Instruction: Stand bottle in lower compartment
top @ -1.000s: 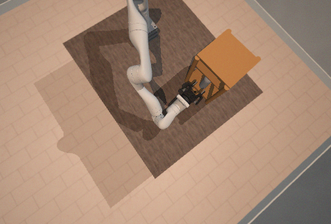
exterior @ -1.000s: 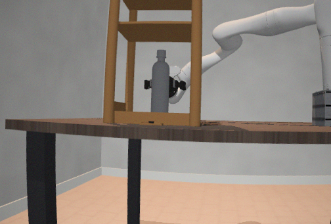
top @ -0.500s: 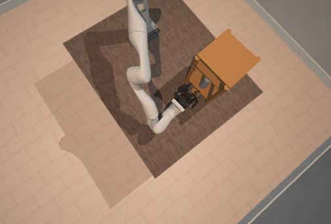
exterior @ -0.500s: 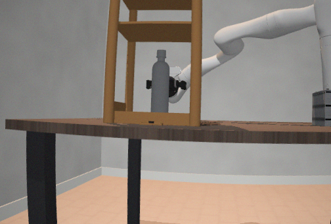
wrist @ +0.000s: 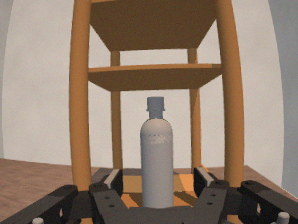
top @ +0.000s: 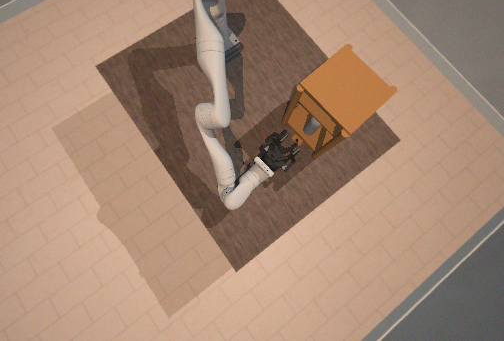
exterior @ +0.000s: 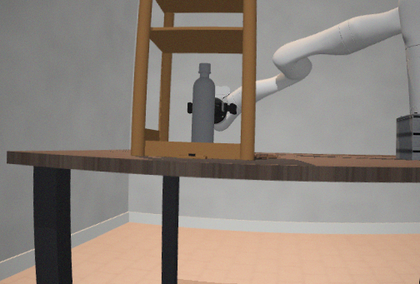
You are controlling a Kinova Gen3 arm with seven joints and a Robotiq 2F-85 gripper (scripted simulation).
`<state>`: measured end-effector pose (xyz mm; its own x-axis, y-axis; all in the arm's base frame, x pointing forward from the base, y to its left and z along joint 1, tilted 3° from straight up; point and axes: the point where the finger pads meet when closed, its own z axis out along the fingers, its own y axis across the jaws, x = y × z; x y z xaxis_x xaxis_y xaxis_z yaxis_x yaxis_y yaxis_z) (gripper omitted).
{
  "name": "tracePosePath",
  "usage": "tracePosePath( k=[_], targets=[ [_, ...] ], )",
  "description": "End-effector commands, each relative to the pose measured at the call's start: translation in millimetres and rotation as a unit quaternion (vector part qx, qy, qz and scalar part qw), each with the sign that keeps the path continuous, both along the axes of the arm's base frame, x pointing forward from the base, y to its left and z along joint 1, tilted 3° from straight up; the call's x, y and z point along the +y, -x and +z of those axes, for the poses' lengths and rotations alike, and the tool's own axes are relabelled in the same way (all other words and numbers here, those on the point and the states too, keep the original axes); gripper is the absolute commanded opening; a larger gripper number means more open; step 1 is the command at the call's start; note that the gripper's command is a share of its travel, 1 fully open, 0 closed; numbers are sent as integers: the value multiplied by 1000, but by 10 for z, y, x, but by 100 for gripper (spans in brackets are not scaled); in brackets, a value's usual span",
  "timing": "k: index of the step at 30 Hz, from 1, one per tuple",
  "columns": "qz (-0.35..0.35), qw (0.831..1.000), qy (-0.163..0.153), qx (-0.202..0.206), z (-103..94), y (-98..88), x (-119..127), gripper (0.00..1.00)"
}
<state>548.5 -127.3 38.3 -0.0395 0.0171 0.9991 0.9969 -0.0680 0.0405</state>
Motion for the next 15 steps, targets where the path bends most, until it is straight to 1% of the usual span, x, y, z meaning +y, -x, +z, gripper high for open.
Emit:
tracePosePath(
  k=[1,15],
  targets=[
    [-1,1000,0,-1,-45,-7,-26,70],
    [-1,1000,0,-1,-45,-3,-75,70]
  ],
)
